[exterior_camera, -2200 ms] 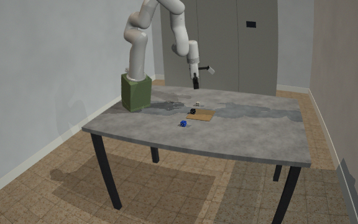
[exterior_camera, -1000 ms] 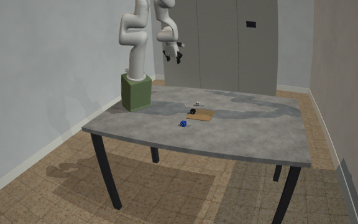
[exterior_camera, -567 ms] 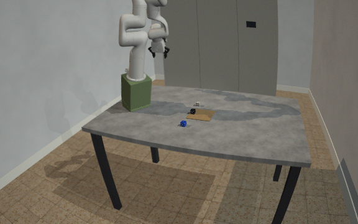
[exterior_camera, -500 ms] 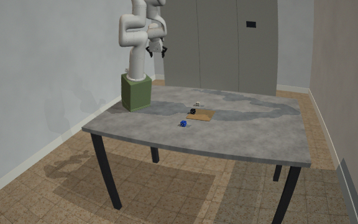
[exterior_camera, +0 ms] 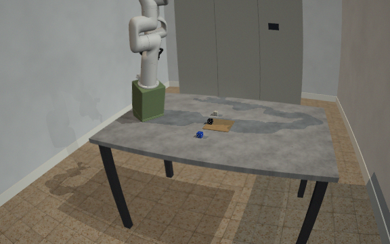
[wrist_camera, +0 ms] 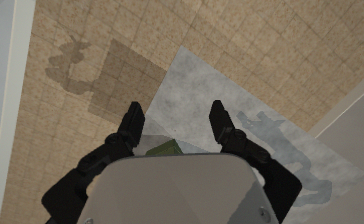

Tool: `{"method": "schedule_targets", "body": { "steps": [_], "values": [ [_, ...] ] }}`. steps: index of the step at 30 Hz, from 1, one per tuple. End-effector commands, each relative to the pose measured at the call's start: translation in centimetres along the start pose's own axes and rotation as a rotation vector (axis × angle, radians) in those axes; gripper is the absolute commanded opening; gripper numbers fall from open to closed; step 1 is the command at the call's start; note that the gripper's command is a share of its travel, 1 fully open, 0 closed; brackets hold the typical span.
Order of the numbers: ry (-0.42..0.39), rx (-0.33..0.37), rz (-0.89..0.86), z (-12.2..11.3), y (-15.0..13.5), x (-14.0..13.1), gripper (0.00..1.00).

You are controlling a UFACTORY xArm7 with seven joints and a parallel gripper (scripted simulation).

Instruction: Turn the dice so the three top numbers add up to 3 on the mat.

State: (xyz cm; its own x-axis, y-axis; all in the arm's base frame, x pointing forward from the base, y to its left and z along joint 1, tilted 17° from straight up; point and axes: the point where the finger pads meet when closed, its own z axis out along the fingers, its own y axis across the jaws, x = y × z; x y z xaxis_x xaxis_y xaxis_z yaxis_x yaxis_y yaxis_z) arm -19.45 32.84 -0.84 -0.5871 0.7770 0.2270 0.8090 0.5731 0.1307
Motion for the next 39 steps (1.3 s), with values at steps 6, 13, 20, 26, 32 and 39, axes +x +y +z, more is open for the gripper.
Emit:
{"method": "schedule_targets", "body": {
  "steps": [6,13,20,26,32,39],
  "values": [
    [0.046,0.062,-0.277,-1.5,-10.8,0.4,1.00],
    [0.071,0.108,-0.462,-2.8,-17.7,-1.4,1.00],
    [0.096,0.155,-0.649,-4.4,-24.1,-4.4,1.00],
    [0.119,0.197,-0.818,-6.0,-29.4,-8.1,1.00],
    [0.134,0.226,-0.931,-7.2,-32.5,-11.1,1.00],
    [0.159,0.273,-1.119,-9.2,-36.8,-16.7,1.00]
  ]
}}
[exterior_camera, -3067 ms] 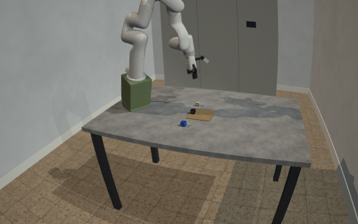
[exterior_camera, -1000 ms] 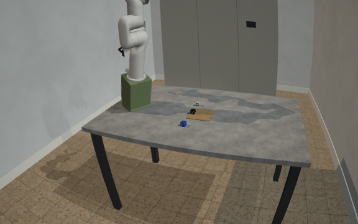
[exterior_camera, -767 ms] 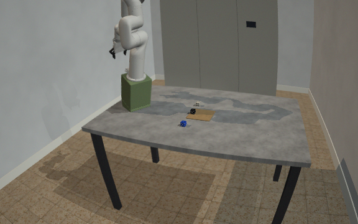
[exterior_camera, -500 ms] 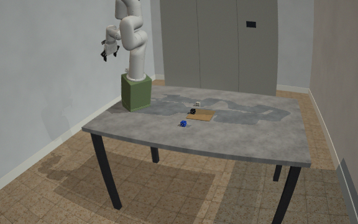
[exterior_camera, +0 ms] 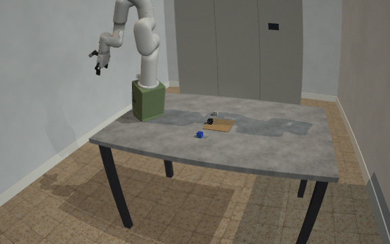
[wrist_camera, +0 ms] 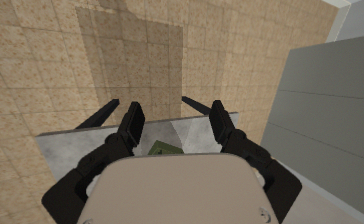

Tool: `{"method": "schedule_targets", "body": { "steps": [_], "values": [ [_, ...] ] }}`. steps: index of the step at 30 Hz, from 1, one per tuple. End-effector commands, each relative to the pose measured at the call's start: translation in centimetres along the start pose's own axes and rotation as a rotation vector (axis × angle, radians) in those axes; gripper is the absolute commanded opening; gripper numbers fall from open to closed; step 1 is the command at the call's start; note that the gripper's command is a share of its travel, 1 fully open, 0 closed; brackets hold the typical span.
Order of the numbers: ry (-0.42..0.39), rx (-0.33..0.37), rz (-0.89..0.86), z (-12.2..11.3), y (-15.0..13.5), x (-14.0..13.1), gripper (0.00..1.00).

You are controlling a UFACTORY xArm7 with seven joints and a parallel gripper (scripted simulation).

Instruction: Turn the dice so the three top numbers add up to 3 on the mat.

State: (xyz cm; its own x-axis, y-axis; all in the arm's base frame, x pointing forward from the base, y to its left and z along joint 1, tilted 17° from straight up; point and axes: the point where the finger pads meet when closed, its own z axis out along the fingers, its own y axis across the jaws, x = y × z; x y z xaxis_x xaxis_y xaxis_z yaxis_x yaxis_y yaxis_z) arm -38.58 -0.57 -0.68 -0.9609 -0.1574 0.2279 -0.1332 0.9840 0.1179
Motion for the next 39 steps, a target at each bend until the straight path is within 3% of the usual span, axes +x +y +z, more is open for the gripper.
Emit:
{"method": "schedule_targets", "body": {
  "steps": [1,3,4,5,7,8,10,11,13,14,17,18,20,21,23,24,26,27,29,30,34,35,36,37,39],
  "values": [
    [0.032,0.032,-0.166,-0.6,-6.6,1.1,1.00],
    [0.032,0.032,-0.166,-0.6,-6.6,1.1,1.00],
    [0.041,0.050,-0.238,-1.0,-9.4,1.0,1.00],
    [0.044,0.055,-0.259,-1.1,-10.2,0.9,1.00],
    [0.044,0.055,-0.259,-1.1,-10.2,0.9,1.00],
    [0.056,0.078,-0.352,-1.7,-13.8,0.4,1.00],
    [0.056,0.078,-0.352,-1.7,-13.8,0.4,1.00],
    [0.066,0.098,-0.431,-2.3,-16.8,-0.3,1.00],
    [0.068,0.102,-0.444,-2.4,-17.3,-0.4,1.00],
    [0.077,0.120,-0.515,-2.9,-19.9,-1.3,1.00],
    [0.080,0.125,-0.535,-3.1,-20.6,-1.6,1.00],
    [0.092,0.148,-0.626,-3.8,-23.9,-3.0,1.00],
    [0.092,0.148,-0.626,-3.8,-23.9,-3.0,1.00],
    [0.101,0.168,-0.703,-4.5,-26.5,-4.5,1.00],
    [0.103,0.171,-0.716,-4.6,-26.9,-4.7,1.00],
    [0.112,0.189,-0.788,-5.3,-29.2,-6.3,1.00],
    [0.114,0.193,-0.804,-5.5,-29.7,-6.7,1.00],
    [0.124,0.212,-0.877,-6.2,-31.9,-8.4,1.00],
    [0.125,0.216,-0.892,-6.3,-32.3,-8.8,1.00],
    [0.135,0.234,-0.965,-7.1,-34.3,-10.8,1.00],
    [0.136,0.238,-0.978,-7.2,-34.6,-11.2,1.00],
    [0.147,0.260,-1.063,-8.1,-36.7,-13.7,1.00],
    [0.147,0.260,-1.063,-8.1,-36.7,-13.7,1.00],
    [0.156,0.278,-1.134,-8.8,-38.3,-15.9,1.00],
    [0.157,0.281,-1.147,-9.0,-38.6,-16.3,1.00]
  ]
}}
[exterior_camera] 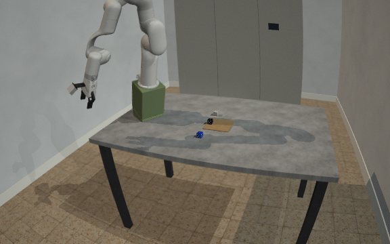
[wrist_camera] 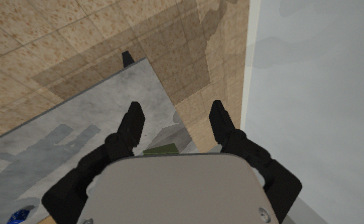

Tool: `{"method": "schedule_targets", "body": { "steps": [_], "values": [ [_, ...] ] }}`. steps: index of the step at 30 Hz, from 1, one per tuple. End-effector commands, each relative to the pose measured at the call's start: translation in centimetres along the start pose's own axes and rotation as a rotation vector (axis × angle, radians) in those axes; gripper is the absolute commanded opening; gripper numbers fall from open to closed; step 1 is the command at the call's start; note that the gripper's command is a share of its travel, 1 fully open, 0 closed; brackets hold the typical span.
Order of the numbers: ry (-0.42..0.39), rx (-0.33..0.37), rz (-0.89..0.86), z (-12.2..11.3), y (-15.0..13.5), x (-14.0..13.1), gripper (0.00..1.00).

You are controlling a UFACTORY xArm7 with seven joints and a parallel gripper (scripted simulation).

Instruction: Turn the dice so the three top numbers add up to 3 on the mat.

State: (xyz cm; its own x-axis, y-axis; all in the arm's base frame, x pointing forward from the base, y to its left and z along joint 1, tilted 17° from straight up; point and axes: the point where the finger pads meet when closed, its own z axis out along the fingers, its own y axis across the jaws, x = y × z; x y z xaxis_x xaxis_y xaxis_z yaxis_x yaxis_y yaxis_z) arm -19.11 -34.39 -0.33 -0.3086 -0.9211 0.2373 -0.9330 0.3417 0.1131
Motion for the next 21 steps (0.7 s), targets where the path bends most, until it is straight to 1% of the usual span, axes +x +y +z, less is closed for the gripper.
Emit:
{"method": "schedule_targets", "body": {
  "steps": [1,2,4,5,7,8,12,14,17,18,19,20,21],
  "values": [
    [0.021,0.020,-0.101,-0.3,-4.1,1.1,1.00],
    [0.032,0.041,-0.183,-0.6,-7.3,1.2,1.00],
    [0.032,0.041,-0.183,-0.6,-7.3,1.2,1.00],
    [0.042,0.062,-0.264,-1.1,-10.5,1.2,1.00],
    [0.042,0.062,-0.264,-1.1,-10.5,1.2,1.00],
    [0.053,0.082,-0.343,-1.5,-13.6,0.8,1.00],
    [0.053,0.082,-0.343,-1.5,-13.6,0.8,1.00],
    [0.072,0.120,-0.490,-2.6,-19.3,-0.4,1.00],
    [0.072,0.122,-0.495,-2.6,-19.5,-0.5,1.00],
    [0.082,0.141,-0.568,-3.2,-22.2,-1.4,1.00],
    [0.082,0.141,-0.568,-3.2,-22.2,-1.4,1.00],
    [0.091,0.160,-0.639,-3.8,-24.8,-2.5,1.00],
    [0.091,0.160,-0.639,-3.8,-24.8,-2.5,1.00]
  ]
}}
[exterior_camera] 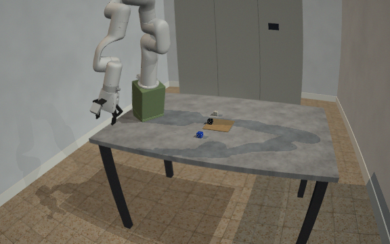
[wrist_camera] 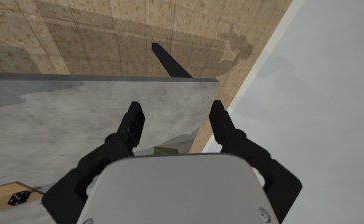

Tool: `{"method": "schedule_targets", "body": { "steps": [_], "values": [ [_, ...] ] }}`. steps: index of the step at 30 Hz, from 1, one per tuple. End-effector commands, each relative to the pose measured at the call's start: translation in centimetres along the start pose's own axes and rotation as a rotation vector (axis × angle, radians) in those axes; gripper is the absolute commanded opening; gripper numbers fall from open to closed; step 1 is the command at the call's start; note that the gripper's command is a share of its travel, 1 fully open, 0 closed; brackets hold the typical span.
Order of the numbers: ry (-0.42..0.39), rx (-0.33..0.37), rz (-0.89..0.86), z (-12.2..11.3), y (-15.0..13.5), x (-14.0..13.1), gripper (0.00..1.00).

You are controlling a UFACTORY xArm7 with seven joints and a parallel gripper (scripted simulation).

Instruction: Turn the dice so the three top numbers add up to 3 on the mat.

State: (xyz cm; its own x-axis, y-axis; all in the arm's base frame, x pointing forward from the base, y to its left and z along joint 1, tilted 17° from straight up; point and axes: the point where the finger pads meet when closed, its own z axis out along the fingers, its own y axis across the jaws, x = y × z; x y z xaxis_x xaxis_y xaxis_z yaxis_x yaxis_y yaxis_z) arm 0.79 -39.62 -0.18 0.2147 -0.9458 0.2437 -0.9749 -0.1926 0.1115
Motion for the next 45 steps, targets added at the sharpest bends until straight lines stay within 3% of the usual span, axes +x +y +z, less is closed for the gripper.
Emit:
{"method": "schedule_targets", "body": {
  "steps": [1,2,3,4,8,10,12,15,16,17,18,19,20,23,25,27,30,36,45],
  "values": [
    [0.022,0.025,-0.114,-0.3,-4.6,1.3,1.00],
    [0.031,0.043,-0.183,-0.6,-7.3,1.4,1.00],
    [0.031,0.043,-0.183,-0.6,-7.3,1.4,1.00],
    [0.040,0.060,-0.250,-1.0,-10.0,1.4,1.00],
    [0.040,0.060,-0.250,-1.0,-10.0,1.4,1.00],
    [0.056,0.094,-0.378,-1.7,-15.1,1.0,1.00],
    [0.056,0.094,-0.378,-1.7,-15.1,1.0,1.00],
    [0.072,0.126,-0.496,-2.6,-19.7,-0.1,1.00],
    [0.072,0.126,-0.496,-2.6,-19.7,-0.1,1.00],
    [0.079,0.141,-0.552,-3.0,-21.8,-0.7,1.00],
    [0.079,0.141,-0.552,-3.0,-21.8,-0.7,1.00],
    [0.086,0.155,-0.605,-3.5,-23.8,-1.5,1.00],
    [0.086,0.155,-0.605,-3.5,-23.8,-1.5,1.00],
    [0.098,0.182,-0.705,-4.4,-27.4,-3.1,1.00],
    [0.098,0.182,-0.705,-4.4,-27.4,-3.1,1.00],
    [0.110,0.206,-0.794,-5.2,-30.5,-4.9,1.00],
    [0.115,0.217,-0.836,-5.6,-31.8,-5.8,1.00],
    [0.136,0.263,-1.004,-7.4,-36.9,-10.2,1.00],
    [0.152,0.297,-1.130,-8.8,-40.1,-13.9,1.00]
  ]
}}
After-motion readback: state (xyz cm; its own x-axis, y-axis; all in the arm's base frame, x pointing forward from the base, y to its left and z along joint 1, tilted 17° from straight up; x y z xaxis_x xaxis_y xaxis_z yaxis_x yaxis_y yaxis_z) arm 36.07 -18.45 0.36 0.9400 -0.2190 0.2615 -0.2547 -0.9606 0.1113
